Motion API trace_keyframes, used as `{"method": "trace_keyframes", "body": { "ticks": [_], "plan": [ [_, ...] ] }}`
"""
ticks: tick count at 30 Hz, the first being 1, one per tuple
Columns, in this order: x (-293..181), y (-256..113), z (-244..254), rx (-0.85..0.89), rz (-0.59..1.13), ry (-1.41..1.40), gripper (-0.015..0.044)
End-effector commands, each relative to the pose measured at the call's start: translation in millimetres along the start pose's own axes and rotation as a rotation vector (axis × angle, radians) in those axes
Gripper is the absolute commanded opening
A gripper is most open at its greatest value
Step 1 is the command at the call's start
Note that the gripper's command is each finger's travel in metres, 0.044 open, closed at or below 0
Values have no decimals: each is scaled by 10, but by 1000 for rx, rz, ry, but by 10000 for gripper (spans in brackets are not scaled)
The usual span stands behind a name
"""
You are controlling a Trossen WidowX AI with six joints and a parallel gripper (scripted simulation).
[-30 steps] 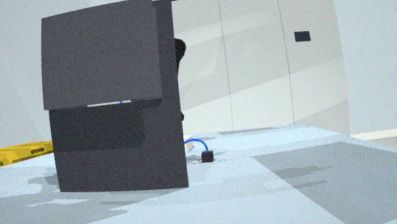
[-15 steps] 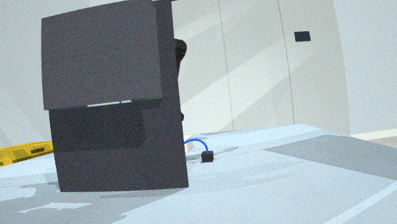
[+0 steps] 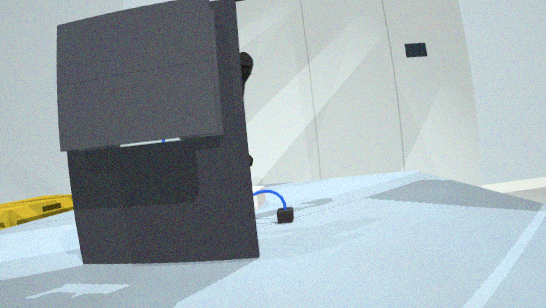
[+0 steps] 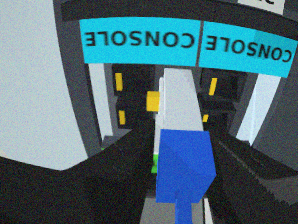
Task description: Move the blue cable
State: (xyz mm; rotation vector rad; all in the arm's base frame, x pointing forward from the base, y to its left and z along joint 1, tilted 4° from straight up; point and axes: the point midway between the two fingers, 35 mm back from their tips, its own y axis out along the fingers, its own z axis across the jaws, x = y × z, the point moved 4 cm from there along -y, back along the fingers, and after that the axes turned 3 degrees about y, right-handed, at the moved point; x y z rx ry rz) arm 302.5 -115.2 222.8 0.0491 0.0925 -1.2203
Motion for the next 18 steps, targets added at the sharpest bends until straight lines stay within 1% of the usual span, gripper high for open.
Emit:
{"method": "trace_keyframes", "body": {
  "ticks": [1, 13, 18],
  "plan": [
    [21, 12, -164, 1, 4, -6, 0],
    [5, -6, -648, 1, 3, -5, 0],
    [0, -4, -668, 0, 7, -5, 0]
  ]
}}
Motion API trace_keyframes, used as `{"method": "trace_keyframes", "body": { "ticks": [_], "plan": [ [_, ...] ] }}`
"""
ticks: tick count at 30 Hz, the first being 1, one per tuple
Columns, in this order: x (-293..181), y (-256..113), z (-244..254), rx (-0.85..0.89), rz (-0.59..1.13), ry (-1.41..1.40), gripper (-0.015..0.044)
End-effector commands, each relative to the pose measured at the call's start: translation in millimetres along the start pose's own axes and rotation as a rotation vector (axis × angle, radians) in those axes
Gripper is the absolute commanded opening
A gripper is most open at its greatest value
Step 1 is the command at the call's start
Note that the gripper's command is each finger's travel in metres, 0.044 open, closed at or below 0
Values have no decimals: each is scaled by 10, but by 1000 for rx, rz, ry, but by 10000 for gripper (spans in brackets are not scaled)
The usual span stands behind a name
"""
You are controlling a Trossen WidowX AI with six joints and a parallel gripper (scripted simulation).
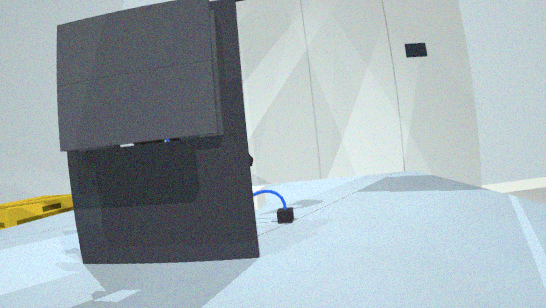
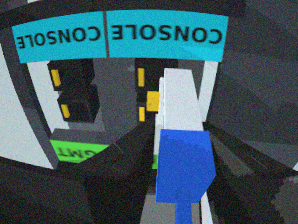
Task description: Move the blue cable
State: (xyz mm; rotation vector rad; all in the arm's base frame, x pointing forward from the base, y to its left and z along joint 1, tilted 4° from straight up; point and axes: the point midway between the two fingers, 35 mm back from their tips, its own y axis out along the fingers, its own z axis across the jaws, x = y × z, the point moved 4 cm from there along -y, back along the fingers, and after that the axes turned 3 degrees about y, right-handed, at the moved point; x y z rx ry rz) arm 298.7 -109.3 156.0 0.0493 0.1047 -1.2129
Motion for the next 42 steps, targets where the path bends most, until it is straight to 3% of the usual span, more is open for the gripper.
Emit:
{"method": "trace_keyframes", "body": {
  "ticks": [1, 42],
  "plan": [
    [2, 8, 8, 6, 2, -14, 0],
    [39, 203, 58, 6, 69, -19, 0]
  ]
}}
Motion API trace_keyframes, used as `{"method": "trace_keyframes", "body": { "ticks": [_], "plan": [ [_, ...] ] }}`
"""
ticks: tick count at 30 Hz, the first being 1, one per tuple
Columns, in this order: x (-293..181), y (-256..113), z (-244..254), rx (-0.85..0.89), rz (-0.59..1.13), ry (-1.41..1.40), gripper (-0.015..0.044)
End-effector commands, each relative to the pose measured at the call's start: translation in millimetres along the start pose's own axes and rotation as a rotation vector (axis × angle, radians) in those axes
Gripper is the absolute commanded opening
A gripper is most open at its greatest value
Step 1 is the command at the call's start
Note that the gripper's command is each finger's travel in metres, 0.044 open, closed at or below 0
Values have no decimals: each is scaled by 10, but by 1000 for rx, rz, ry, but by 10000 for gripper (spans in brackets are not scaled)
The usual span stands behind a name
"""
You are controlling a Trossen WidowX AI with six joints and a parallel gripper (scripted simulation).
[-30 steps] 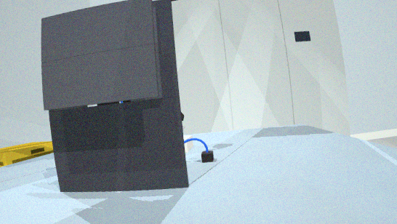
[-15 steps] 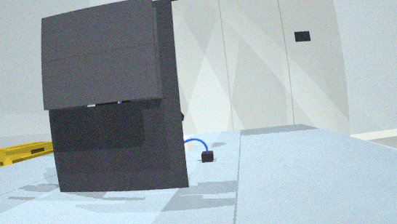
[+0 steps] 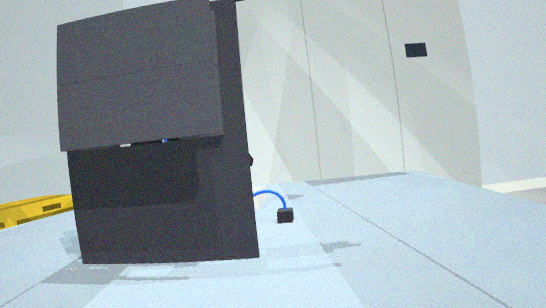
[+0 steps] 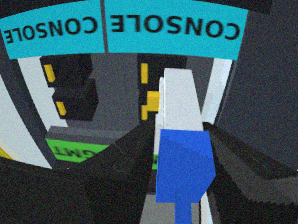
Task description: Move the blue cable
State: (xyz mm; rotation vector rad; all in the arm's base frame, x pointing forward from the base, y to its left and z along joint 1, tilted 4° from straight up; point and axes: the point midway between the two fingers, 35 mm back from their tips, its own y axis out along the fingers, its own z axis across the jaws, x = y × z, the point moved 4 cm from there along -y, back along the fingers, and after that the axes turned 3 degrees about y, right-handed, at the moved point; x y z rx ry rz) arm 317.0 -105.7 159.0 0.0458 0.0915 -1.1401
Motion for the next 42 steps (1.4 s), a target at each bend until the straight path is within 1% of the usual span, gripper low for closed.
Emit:
{"method": "trace_keyframes", "body": {
  "ticks": [1, 42],
  "plan": [
    [11, 21, 22, 6, -4, -7, 0],
    [16, 220, 33, 10, -4, -8, 0]
  ]
}}
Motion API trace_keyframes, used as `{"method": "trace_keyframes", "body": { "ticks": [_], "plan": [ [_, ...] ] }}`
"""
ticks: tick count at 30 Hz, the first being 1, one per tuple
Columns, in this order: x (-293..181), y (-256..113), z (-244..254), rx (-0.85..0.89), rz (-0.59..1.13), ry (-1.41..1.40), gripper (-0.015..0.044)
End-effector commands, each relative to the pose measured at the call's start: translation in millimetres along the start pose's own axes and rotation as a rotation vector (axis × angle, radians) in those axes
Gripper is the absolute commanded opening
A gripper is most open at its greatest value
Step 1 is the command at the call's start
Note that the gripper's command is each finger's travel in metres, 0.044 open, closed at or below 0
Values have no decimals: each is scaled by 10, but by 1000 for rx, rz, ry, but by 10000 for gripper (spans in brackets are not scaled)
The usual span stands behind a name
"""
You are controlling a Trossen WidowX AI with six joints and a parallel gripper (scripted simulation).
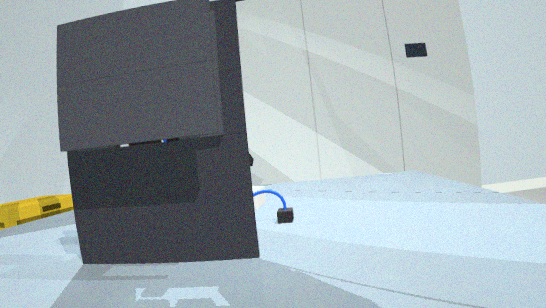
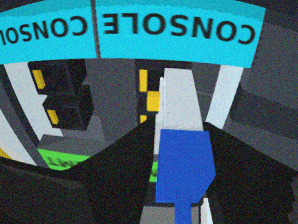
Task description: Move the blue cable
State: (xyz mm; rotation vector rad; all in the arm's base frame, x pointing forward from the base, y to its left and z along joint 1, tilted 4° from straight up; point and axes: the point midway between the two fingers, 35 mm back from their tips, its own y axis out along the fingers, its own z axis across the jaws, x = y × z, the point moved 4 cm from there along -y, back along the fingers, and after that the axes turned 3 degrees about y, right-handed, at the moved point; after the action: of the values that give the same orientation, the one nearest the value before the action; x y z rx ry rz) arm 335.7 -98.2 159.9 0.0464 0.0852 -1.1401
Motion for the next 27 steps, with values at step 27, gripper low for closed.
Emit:
{"method": "trace_keyframes", "body": {
  "ticks": [27],
  "plan": [
    [-6, 116, 27, 8, -4, -3, 0]
  ]
}}
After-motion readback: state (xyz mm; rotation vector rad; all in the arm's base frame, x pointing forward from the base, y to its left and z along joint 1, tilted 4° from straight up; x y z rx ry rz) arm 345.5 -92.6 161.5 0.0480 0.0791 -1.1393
